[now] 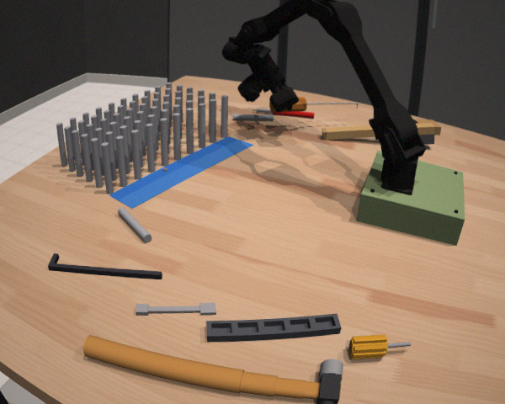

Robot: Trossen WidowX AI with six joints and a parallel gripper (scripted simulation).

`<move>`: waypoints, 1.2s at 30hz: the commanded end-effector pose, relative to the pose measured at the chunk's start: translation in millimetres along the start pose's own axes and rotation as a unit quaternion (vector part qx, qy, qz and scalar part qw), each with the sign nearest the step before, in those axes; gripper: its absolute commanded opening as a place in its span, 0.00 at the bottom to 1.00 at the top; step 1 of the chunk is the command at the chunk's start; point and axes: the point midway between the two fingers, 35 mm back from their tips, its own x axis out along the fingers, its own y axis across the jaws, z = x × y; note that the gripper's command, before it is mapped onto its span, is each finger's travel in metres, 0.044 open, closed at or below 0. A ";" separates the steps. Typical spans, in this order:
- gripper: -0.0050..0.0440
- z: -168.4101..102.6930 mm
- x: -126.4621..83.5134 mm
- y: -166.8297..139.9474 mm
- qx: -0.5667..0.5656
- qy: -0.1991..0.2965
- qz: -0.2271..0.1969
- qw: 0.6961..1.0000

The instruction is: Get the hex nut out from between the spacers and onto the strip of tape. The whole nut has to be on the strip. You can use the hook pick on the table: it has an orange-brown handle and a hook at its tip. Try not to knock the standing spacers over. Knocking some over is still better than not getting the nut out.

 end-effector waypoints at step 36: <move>0.00 22.4 42.1 22.2 0.006 0.004 -0.006 1.000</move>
